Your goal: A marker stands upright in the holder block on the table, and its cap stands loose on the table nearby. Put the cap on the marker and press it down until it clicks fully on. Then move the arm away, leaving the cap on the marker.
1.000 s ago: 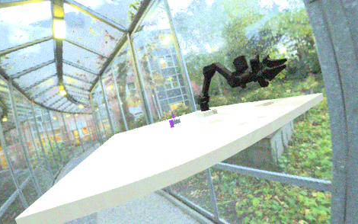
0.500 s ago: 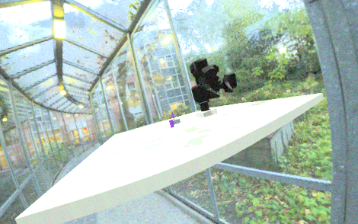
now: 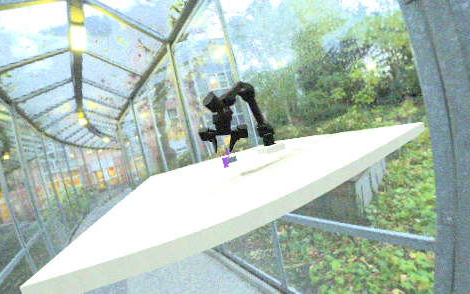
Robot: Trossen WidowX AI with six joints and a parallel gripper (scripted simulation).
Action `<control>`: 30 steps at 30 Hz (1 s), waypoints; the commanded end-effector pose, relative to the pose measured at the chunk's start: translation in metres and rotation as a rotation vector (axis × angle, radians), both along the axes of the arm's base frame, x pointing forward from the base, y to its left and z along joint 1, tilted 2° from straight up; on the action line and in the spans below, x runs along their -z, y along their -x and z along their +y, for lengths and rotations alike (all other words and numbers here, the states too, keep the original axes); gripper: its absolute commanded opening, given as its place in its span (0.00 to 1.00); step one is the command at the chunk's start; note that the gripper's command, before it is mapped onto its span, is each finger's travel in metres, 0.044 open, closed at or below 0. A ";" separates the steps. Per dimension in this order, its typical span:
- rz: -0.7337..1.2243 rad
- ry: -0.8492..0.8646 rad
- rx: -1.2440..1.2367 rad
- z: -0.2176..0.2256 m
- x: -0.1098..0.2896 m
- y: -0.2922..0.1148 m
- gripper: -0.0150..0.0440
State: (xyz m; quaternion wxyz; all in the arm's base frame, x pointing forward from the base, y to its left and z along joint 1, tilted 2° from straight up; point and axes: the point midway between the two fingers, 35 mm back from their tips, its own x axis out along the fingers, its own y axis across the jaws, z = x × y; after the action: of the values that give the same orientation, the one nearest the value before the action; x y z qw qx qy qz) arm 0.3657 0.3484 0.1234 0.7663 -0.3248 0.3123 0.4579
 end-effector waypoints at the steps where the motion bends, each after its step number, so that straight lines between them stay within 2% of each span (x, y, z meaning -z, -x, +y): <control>1: 0.043 0.158 0.016 -0.068 0.005 -0.009 0.66; 7: 0.162 0.363 0.015 -0.172 0.003 0.000 0.66; 13: 0.327 0.504 -0.022 -0.261 -0.007 0.035 0.66; 21: 0.347 0.515 -0.028 -0.266 -0.007 0.039 0.66; 25: 0.347 0.515 -0.028 -0.265 0.024 0.038 0.66; 30: 0.347 0.515 -0.028 -0.265 0.028 0.038 0.66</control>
State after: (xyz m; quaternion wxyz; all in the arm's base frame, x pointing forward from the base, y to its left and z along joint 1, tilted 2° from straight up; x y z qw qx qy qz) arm 0.3277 0.0845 0.1015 0.5898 -0.4268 0.5400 0.4223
